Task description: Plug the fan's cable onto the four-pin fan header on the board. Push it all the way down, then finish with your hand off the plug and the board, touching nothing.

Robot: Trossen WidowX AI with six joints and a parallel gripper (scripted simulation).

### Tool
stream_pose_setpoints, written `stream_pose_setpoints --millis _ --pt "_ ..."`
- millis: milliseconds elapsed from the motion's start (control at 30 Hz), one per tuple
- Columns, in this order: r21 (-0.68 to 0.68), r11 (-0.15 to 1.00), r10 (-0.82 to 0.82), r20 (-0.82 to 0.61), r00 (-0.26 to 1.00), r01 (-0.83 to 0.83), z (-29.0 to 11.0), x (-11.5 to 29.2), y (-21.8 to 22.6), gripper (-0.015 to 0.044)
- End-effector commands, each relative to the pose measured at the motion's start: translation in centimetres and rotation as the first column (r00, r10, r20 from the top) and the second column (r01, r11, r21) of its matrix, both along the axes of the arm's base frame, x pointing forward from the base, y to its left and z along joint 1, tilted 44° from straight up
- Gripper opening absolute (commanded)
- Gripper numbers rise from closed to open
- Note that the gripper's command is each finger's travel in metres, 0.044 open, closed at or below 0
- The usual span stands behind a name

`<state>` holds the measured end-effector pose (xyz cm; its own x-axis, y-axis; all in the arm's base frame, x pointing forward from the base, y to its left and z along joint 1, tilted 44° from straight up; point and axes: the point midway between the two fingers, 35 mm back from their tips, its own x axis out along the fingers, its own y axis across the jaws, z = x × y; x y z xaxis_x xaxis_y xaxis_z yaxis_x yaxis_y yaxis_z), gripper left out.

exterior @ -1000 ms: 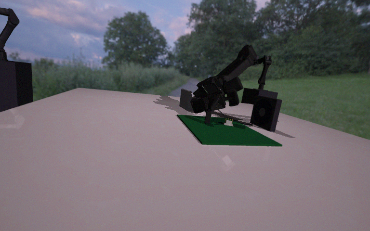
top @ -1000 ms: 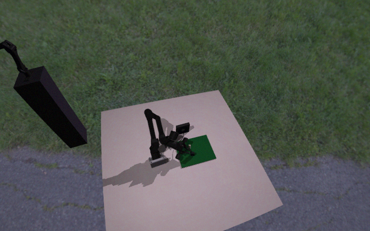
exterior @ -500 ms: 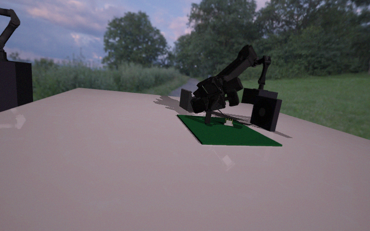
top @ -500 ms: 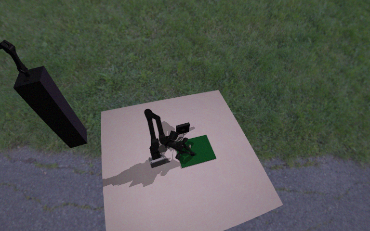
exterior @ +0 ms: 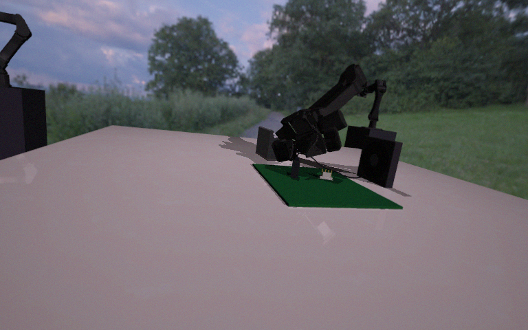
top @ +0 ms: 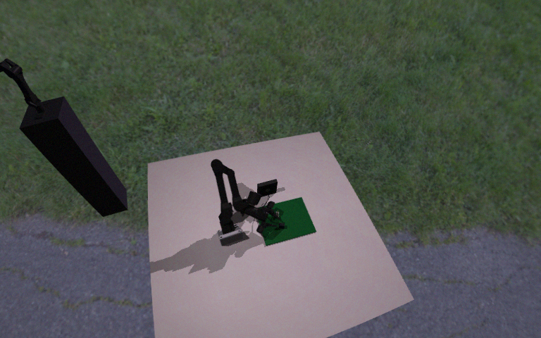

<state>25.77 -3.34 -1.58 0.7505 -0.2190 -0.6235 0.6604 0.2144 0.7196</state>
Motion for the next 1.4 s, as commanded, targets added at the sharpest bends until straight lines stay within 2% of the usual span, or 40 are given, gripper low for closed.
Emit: stream_pose_setpoints --millis 0,567,1367 --pt "0.0 1.0 0.0 0.0 1.0 0.0 0.0 0.0 0.0 0.0205" --pt "0.0 1.0 0.0 0.0 1.0 0.0 0.2 0.0 0.0 0.0205" --pt "0.0 1.0 0.0 0.0 1.0 0.0 6.1 -2.6 -0.2 0.0205"
